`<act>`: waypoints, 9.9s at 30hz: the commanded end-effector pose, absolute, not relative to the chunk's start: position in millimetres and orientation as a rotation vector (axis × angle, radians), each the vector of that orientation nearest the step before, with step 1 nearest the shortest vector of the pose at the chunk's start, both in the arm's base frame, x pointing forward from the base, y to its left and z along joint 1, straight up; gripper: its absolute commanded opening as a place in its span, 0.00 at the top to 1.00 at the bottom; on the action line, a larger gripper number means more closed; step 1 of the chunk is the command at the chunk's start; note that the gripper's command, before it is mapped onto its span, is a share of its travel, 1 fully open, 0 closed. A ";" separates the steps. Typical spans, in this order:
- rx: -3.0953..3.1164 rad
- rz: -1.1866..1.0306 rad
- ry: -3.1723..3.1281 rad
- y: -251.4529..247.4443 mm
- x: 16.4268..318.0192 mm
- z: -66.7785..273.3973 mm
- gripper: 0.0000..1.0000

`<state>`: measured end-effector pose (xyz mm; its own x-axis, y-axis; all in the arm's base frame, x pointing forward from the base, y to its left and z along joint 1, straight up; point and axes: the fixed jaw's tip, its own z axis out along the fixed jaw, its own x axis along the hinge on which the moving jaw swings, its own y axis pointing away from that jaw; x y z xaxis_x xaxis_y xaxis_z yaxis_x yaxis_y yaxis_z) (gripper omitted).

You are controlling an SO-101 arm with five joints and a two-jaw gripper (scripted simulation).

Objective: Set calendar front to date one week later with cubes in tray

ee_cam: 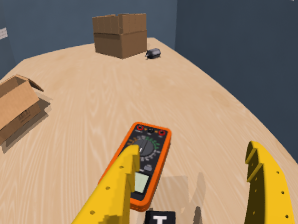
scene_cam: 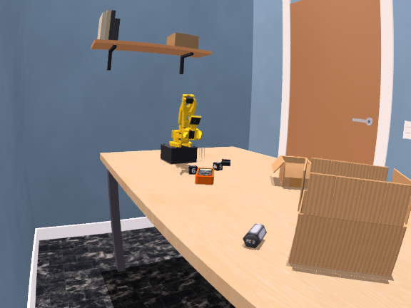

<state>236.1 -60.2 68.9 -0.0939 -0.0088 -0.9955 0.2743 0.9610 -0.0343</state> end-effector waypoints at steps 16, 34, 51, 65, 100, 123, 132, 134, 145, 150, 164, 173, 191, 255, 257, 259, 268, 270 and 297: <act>-0.051 -0.448 1.885 -73.4 263.0 46.9 0.65; -0.591 -0.635 2.184 -84.3 279.7 40.0 0.65; -1.172 -0.643 2.313 -84.9 263.3 61.9 0.65; -1.464 -0.590 2.315 -81.8 245.3 78.7 0.65; -1.666 -0.268 2.486 -74.6 221.7 23.8 0.65; -1.779 0.016 2.599 -65.8 195.0 -18.2 0.65; -1.779 0.016 2.599 -65.8 195.0 -18.2 0.65; -1.779 0.016 2.599 -65.8 195.0 -18.2 0.65; -1.779 0.016 2.599 -65.9 195.4 -23.1 0.65; -1.779 0.016 2.599 -66.0 195.6 -26.6 0.65; -1.780 0.018 2.599 -66.0 195.4 -48.7 0.65; -1.779 0.016 2.599 -65.8 194.7 -56.1 0.65; -1.779 0.016 2.599 -65.8 194.8 -58.5 0.65; -1.779 0.016 2.599 -69.4 203.8 -58.6 0.93; -1.779 0.016 2.599 -69.4 203.8 -58.6 0.96; -1.779 0.016 2.599 -69.4 203.8 -58.6 0.97; -1.779 0.016 2.599 -69.4 203.8 -58.6 1.00; -1.779 0.016 2.599 -69.4 203.8 -58.6 1.00; -1.779 0.016 2.599 -69.7 204.9 -9.2 1.00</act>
